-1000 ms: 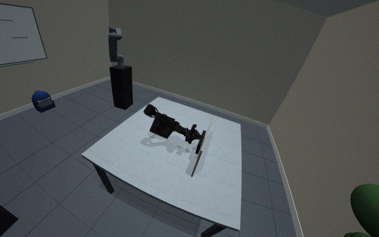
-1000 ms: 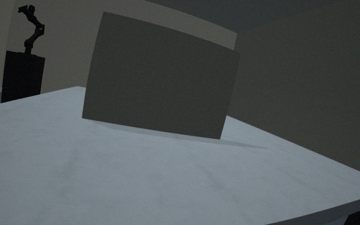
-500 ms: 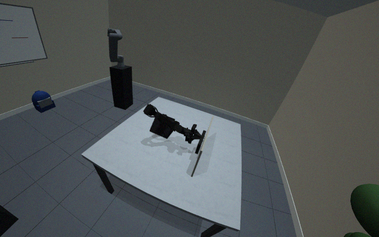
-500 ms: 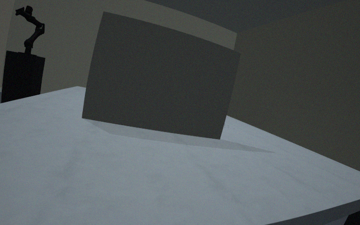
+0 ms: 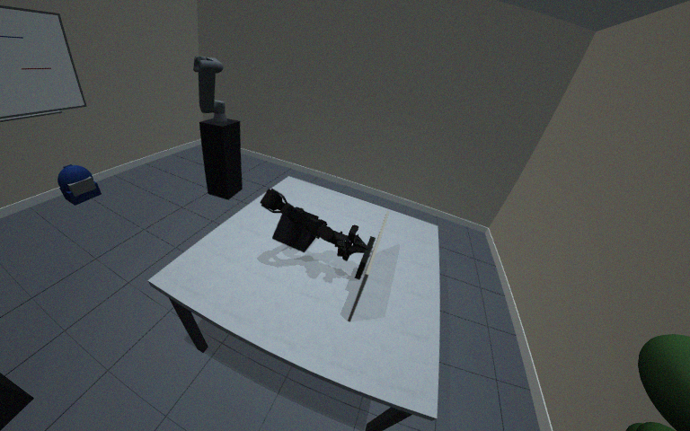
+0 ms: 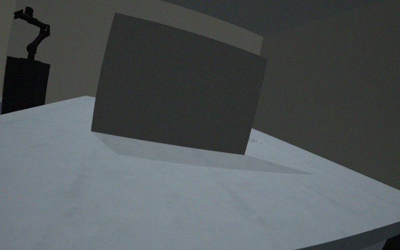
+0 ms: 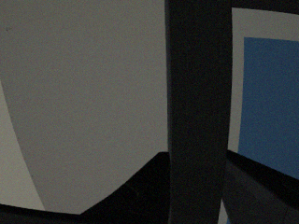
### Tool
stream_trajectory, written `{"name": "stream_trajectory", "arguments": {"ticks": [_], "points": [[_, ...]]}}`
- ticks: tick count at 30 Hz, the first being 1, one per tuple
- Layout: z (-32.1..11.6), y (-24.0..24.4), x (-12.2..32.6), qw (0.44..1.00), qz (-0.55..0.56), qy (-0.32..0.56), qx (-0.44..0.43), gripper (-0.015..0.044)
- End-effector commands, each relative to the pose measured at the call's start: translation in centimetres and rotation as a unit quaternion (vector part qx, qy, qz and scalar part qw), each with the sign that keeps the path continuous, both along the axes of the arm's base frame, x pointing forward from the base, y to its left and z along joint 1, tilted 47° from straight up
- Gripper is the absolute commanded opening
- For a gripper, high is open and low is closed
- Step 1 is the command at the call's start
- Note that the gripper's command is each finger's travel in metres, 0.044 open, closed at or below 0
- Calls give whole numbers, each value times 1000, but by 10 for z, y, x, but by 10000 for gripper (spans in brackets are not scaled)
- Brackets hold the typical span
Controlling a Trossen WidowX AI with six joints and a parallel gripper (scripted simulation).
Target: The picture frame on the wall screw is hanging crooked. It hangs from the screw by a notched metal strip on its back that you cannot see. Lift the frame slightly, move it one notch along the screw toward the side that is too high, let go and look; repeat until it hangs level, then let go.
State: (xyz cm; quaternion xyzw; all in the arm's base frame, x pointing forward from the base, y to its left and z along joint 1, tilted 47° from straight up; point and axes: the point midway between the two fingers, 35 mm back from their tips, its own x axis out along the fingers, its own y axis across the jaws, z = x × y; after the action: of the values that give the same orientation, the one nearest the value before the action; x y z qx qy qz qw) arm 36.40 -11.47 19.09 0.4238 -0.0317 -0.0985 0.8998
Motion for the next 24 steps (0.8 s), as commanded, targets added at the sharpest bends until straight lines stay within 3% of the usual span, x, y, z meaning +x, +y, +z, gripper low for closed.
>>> {"name": "stream_trajectory", "arguments": {"ticks": [1, 24], "points": [[7, 5, 1, 1000, 8, -9, -1, 0], [6, 4, 1, 1000, 8, -9, -1, 0]]}}
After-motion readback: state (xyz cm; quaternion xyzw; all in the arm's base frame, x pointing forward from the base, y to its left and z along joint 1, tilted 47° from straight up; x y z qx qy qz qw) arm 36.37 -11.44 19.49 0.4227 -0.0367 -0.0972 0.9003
